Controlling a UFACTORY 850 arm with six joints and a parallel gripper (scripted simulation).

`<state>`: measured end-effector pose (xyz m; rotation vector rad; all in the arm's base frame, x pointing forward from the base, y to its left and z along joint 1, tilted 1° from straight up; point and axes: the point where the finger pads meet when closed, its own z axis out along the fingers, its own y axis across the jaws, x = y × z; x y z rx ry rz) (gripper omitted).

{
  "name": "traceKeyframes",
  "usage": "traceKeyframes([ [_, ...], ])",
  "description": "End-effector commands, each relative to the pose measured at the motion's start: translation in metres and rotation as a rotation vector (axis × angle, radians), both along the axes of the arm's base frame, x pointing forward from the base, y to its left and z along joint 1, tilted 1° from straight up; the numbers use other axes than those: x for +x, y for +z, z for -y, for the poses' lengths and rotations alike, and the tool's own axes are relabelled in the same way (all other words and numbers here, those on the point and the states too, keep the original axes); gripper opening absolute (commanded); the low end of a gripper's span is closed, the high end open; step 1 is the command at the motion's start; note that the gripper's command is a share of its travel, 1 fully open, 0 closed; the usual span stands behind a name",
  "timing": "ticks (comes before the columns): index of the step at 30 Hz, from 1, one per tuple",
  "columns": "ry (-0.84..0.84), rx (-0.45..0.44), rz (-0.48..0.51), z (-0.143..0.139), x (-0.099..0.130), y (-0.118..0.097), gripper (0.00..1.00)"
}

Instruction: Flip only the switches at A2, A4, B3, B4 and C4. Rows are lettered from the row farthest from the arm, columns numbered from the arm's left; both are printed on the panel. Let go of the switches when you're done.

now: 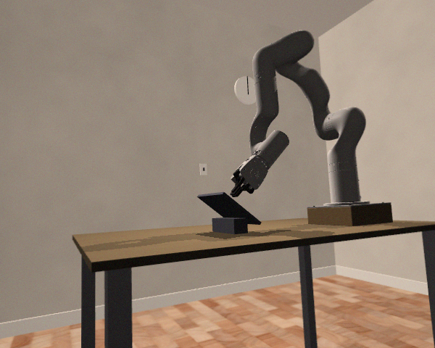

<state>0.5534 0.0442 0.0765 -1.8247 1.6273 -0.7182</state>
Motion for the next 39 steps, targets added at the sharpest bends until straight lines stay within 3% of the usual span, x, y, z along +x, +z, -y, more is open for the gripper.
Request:
traceKeyframes([
  [1, -0.001, 0.000, 0.002, 0.021, 0.002, 0.001, 0.00],
  [5, -0.001, -0.001, 0.002, 0.052, 0.005, 0.001, 0.00],
  [39, 0.000, 0.000, 0.002, 0.054, 0.006, 0.001, 0.00],
])
